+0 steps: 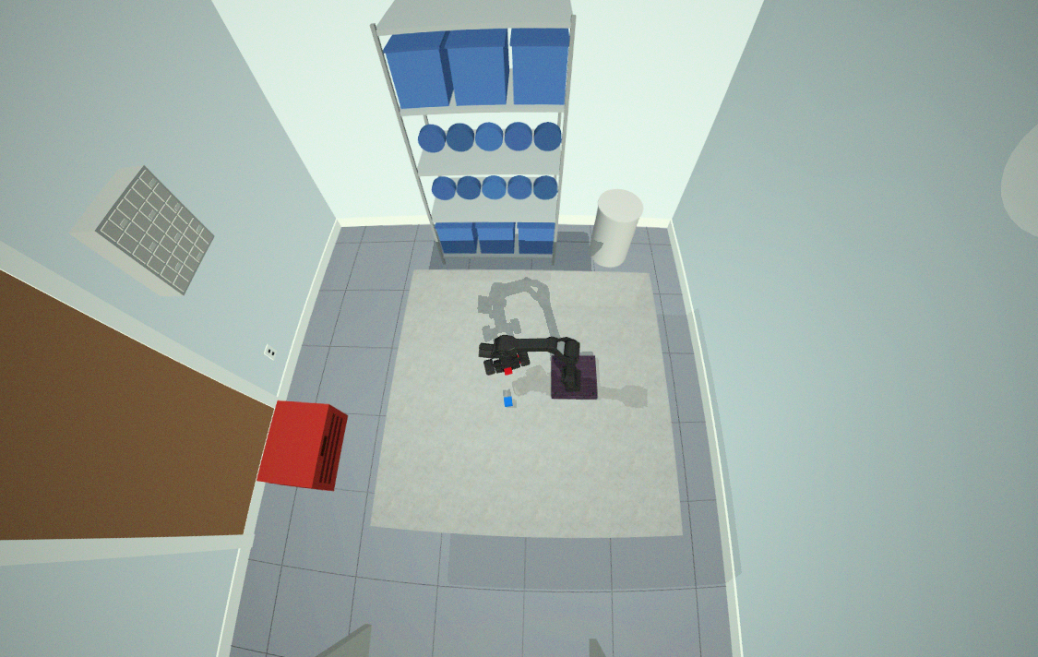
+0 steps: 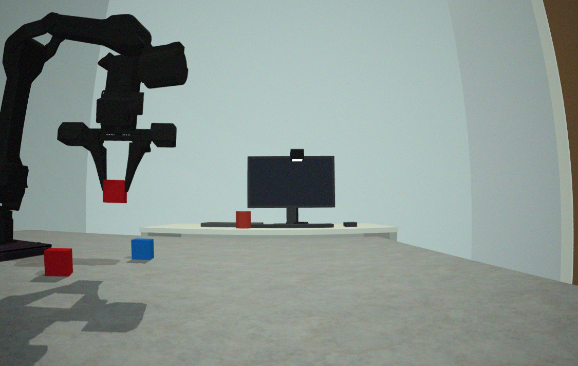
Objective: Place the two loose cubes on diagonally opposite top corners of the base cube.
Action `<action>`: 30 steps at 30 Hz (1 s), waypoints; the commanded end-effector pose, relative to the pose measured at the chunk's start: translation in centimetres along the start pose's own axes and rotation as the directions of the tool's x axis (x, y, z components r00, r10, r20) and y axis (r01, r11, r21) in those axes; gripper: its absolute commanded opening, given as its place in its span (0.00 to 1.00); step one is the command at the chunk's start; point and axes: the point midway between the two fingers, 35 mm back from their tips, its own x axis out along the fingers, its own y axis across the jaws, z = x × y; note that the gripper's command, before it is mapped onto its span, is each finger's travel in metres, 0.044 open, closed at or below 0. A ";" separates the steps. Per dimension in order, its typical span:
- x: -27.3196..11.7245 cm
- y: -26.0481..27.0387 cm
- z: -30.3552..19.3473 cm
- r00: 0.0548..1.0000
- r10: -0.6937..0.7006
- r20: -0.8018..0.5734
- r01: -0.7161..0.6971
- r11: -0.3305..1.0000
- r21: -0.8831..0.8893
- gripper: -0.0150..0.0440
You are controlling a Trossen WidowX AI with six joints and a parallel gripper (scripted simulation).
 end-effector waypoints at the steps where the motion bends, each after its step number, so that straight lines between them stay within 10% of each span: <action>1: -1.1 -0.1 0.0 1.000 0.003 0.004 -0.003 1.000 -0.004 0.43; 30: 2.1 3.6 -6.9 1.000 0.006 -0.002 -0.006 0.891 -0.455 0.43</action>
